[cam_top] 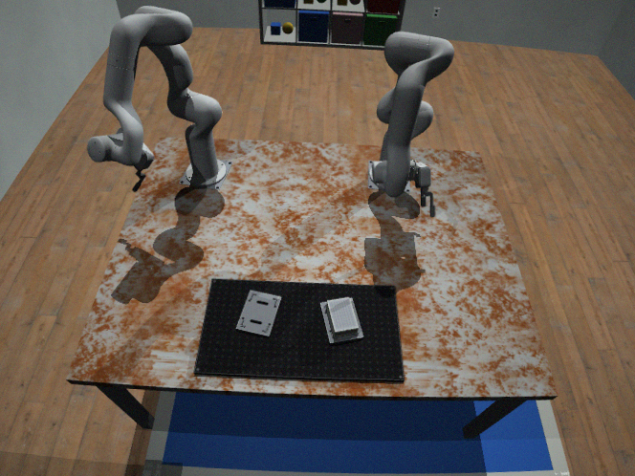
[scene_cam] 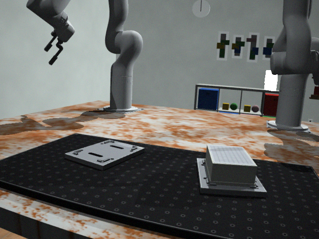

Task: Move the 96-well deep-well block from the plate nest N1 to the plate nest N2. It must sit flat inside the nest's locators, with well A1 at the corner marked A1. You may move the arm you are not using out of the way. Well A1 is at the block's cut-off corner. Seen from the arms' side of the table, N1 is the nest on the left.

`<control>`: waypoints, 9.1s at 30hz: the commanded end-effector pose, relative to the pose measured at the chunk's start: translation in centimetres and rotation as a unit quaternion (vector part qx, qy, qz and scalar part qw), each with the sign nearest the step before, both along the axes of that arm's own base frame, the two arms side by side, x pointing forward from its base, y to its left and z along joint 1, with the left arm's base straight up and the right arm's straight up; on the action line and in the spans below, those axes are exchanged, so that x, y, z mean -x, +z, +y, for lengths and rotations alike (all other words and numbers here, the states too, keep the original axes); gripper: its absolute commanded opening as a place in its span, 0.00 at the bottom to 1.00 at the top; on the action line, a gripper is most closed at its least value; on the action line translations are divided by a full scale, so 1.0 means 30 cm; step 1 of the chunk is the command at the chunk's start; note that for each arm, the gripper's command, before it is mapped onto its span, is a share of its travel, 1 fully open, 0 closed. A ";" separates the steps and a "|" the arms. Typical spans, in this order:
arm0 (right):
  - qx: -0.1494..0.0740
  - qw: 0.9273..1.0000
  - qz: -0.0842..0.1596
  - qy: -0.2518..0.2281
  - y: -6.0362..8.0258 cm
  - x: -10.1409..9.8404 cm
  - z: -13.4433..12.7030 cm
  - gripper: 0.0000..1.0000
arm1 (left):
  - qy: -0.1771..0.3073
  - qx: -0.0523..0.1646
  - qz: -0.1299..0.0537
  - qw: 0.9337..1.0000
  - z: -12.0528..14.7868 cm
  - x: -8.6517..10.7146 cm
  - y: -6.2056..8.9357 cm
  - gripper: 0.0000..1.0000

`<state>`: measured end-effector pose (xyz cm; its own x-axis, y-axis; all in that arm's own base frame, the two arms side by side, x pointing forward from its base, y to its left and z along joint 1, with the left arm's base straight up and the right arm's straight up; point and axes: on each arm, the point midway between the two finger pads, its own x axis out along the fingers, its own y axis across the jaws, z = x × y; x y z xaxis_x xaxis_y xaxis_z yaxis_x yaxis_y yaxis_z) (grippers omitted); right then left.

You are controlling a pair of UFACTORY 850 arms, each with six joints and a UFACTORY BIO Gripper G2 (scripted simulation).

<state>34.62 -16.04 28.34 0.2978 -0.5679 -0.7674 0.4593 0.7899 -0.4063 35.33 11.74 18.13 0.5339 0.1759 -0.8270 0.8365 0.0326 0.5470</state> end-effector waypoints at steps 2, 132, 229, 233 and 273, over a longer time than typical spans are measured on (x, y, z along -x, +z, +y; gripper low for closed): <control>-0.062 0.997 0.042 0.027 -0.003 0.111 0.080 1.00 | 0.000 0.000 -0.001 1.000 0.000 -0.001 0.001 1.00; -0.323 0.929 0.112 -0.140 0.057 0.644 0.107 1.00 | 0.000 0.000 -0.001 1.000 0.029 -0.089 0.397 0.37; -0.323 0.929 0.112 -0.140 0.057 0.644 0.107 1.00 | 0.274 0.627 -0.368 0.629 -0.406 -1.021 0.360 0.37; -0.323 0.929 0.112 -0.140 0.057 0.644 0.107 1.00 | 0.275 0.639 -0.397 0.599 -0.394 -1.078 0.392 0.37; -0.323 0.929 0.112 -0.140 0.057 0.644 0.107 1.00 | 0.361 0.574 -0.487 0.551 -0.659 -1.253 0.150 0.37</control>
<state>15.27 -12.79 30.01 -0.0009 0.0020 -1.0000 0.6454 0.7639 0.0010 72.05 -6.87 23.58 0.9566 0.2913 -0.0005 -0.2913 0.9566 -0.0012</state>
